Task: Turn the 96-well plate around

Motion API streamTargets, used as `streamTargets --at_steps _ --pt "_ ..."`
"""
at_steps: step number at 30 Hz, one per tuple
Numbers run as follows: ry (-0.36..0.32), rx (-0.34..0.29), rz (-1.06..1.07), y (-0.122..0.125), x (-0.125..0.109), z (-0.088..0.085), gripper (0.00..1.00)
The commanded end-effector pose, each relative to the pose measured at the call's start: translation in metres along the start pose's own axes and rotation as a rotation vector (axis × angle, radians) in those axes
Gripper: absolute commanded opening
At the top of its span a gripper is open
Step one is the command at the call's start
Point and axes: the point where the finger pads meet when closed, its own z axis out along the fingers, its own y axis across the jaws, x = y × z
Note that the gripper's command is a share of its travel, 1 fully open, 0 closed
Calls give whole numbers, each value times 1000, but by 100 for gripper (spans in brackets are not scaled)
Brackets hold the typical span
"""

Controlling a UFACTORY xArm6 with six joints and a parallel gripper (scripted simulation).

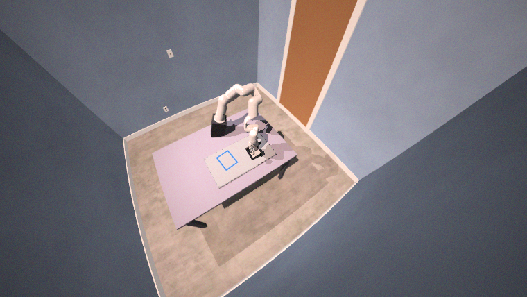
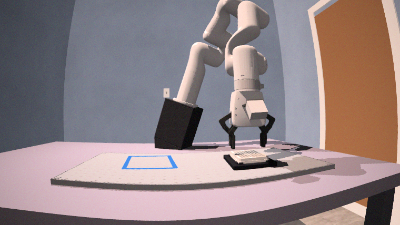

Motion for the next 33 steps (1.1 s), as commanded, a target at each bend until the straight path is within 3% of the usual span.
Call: streamTargets --at_steps 1,33 --pt "4 2 0 -1 2 2 100" --pt "4 2 0 -1 2 14 100"
